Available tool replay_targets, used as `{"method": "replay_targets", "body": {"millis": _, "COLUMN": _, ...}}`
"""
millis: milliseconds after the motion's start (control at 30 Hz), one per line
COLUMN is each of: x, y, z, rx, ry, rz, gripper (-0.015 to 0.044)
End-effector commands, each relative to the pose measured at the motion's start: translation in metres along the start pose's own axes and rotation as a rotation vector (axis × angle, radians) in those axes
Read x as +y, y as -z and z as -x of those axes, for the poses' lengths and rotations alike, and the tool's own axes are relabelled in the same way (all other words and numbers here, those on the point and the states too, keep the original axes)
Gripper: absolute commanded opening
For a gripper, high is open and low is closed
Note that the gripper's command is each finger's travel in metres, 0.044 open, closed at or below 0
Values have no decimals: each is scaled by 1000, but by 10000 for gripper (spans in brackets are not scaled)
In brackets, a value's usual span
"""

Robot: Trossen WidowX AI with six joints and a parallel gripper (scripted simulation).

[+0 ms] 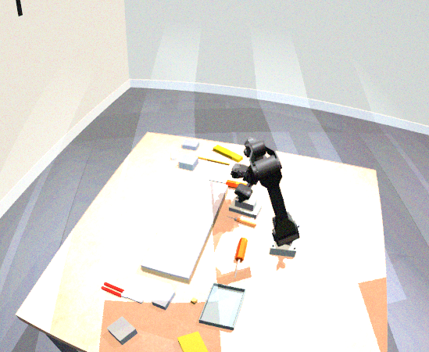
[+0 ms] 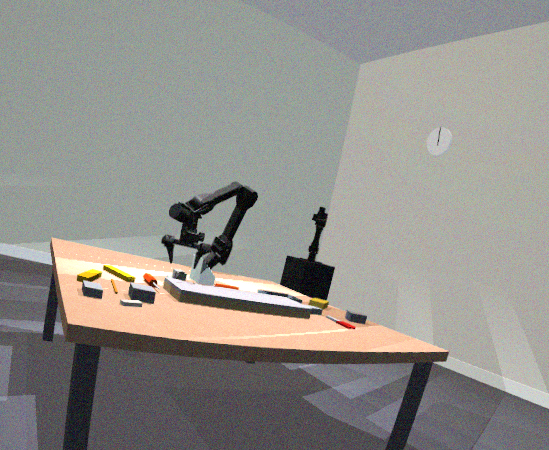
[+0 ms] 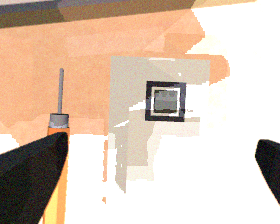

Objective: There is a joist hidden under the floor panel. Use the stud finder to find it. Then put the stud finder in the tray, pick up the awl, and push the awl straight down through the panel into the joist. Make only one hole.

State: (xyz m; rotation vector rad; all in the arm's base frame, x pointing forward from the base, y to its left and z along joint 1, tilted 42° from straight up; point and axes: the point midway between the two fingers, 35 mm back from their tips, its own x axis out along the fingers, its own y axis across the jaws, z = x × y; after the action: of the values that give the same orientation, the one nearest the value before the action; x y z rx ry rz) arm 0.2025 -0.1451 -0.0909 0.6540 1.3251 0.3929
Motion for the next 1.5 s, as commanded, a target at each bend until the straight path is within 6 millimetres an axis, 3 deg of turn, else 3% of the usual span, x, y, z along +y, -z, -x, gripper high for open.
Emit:
{"method": "replay_targets", "body": {"millis": 0, "x": -3, "y": 2, "z": -3, "rx": 10, "ry": -1, "rz": -4, "gripper": 440}}
{"method": "replay_targets", "body": {"millis": 1133, "x": -2, "y": 16, "z": -51, "rx": 9, "ry": -2, "rz": -4, "gripper": 440}}
{"method": "replay_targets", "body": {"millis": 1300, "x": -2, "y": 16, "z": -51, "rx": 9, "ry": -2, "rz": -4, "gripper": 309}}
{"method": "replay_targets", "body": {"millis": 1467, "x": -2, "y": 16, "z": -51, "rx": 9, "ry": -2, "rz": -4, "gripper": 275}}
